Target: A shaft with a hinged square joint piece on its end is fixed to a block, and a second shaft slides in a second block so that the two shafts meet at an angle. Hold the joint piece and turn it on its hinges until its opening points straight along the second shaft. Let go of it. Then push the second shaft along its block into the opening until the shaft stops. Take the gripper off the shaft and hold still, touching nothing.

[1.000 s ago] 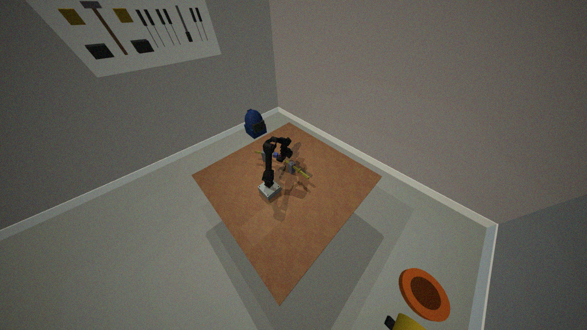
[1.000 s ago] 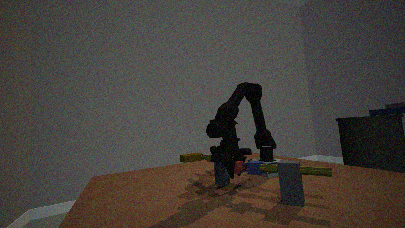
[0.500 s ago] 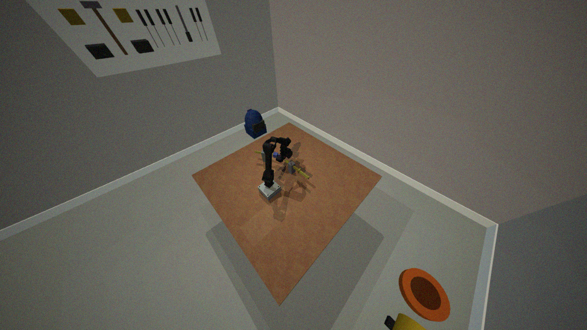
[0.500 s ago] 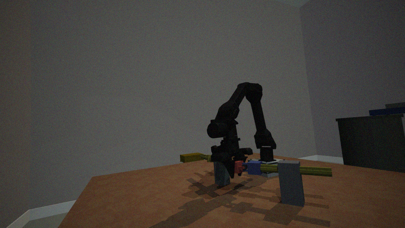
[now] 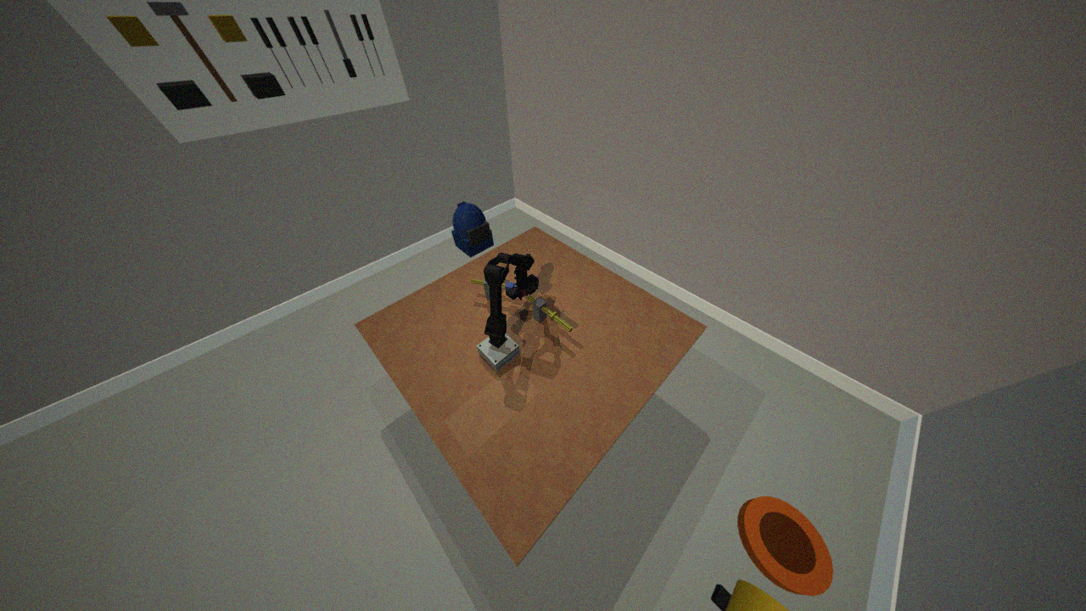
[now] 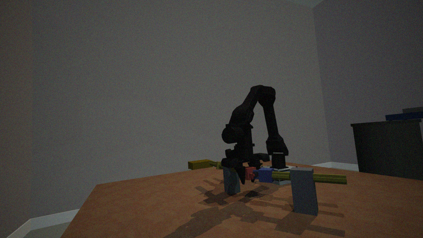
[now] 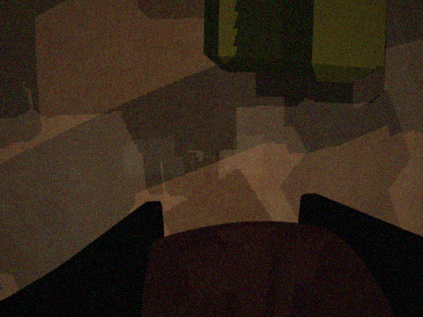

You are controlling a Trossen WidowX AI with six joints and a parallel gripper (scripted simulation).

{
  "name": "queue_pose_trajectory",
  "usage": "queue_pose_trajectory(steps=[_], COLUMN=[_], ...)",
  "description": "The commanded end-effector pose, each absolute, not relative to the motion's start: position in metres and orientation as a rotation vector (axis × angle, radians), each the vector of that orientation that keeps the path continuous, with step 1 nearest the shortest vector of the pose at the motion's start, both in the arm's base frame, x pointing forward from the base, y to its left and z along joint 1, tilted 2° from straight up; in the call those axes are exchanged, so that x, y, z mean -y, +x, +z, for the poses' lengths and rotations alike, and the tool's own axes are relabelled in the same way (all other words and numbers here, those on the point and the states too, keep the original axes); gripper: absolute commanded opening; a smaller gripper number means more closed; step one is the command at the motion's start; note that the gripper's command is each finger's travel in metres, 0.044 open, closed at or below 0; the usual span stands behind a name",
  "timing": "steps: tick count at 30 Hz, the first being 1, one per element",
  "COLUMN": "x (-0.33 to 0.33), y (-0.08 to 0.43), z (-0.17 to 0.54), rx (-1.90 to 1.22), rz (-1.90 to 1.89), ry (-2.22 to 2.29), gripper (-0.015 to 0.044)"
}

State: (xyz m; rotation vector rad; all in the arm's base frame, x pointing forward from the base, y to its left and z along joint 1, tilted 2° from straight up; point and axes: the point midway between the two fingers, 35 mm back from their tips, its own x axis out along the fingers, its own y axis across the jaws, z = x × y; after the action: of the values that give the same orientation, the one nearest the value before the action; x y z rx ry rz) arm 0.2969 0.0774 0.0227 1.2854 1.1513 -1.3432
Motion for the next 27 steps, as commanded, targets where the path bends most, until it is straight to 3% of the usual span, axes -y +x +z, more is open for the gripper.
queue_pose_trajectory(steps=[1, 23, 27], x=[-0.0777, -0.0775, -0.0775], y=[0.295, 0.2954, 0.2954], z=[0.0237, 0.0236, 0.0236], rx=[-1.119, -1.119, -1.119], rz=[-1.382, -1.38, -1.38], ry=[1.298, 1.296, 1.296], gripper=[0.0, 0.0, 0.0105])
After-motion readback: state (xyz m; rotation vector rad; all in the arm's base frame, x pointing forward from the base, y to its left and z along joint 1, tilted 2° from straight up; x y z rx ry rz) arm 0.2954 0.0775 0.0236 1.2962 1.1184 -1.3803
